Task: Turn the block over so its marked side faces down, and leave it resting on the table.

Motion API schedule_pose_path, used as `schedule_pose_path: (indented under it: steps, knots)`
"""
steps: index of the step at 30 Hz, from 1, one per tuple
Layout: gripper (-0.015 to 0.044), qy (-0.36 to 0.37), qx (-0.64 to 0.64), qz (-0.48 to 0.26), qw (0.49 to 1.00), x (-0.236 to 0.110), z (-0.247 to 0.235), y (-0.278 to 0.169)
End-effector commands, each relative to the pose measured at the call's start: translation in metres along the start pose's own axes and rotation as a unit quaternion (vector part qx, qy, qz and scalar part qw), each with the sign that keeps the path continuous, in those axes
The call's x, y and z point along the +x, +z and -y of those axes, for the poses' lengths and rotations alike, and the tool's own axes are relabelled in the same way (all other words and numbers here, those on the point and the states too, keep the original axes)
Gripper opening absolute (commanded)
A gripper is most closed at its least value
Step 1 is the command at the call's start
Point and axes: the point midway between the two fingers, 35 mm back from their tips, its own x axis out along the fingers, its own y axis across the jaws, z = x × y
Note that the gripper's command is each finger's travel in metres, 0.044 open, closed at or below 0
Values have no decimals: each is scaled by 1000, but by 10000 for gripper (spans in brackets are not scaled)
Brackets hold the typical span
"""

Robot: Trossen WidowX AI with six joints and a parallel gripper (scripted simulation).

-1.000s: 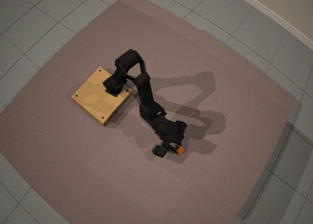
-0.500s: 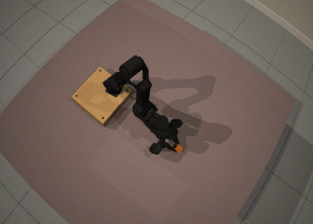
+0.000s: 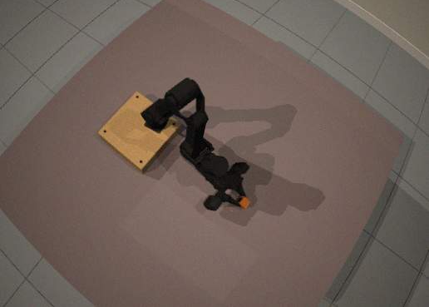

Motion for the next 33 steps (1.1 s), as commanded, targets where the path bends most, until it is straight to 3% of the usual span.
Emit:
schedule_pose_path:
  steps: [1, 2, 19, 33]
  knots:
    - [0, 2, 2, -1, 1000, 0, -1, -1]
    - [0, 2, 2, -1, 1000, 0, -1, -1]
    - [440, 2, 2, -1, 1000, 0, -1, -1]
    - [440, 2, 2, -1, 1000, 0, -1, -1]
